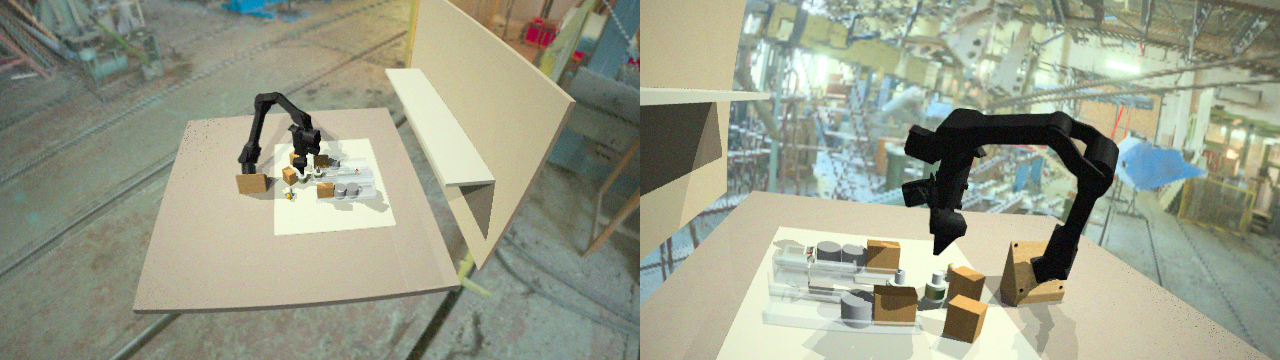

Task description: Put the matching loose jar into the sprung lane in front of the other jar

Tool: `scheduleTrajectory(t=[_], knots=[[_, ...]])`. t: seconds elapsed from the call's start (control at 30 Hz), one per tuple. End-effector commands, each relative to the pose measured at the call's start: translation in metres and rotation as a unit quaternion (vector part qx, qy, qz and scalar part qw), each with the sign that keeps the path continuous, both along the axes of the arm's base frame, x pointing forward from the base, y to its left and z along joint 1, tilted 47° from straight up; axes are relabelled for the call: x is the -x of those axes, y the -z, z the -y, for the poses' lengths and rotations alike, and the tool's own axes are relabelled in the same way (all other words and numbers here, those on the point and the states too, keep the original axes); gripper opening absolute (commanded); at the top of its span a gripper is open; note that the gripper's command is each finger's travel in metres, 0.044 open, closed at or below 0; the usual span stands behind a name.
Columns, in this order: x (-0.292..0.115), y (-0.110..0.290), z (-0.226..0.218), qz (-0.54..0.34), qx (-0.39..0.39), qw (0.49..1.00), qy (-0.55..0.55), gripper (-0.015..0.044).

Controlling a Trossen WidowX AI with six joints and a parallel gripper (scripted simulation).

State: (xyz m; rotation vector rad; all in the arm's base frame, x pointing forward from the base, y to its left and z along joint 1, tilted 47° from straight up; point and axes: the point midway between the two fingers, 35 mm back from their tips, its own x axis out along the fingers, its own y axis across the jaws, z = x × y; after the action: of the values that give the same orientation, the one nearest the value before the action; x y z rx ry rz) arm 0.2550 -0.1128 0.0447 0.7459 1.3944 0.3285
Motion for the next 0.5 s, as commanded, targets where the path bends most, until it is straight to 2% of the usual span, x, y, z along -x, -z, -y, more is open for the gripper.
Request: scheduleTrajectory(t=[0.0,0.2,0.47], knots=[[0.004,-0.015,-0.032,0.025,-0.050,0.996,-0.075,0.0440],[0.003,-0.013,-0.030,0.025,-0.050,0.996,-0.075,0.0440],[-0.001,0.008,-0.052,0.025,-0.050,0.996,-0.075,0.0440]])
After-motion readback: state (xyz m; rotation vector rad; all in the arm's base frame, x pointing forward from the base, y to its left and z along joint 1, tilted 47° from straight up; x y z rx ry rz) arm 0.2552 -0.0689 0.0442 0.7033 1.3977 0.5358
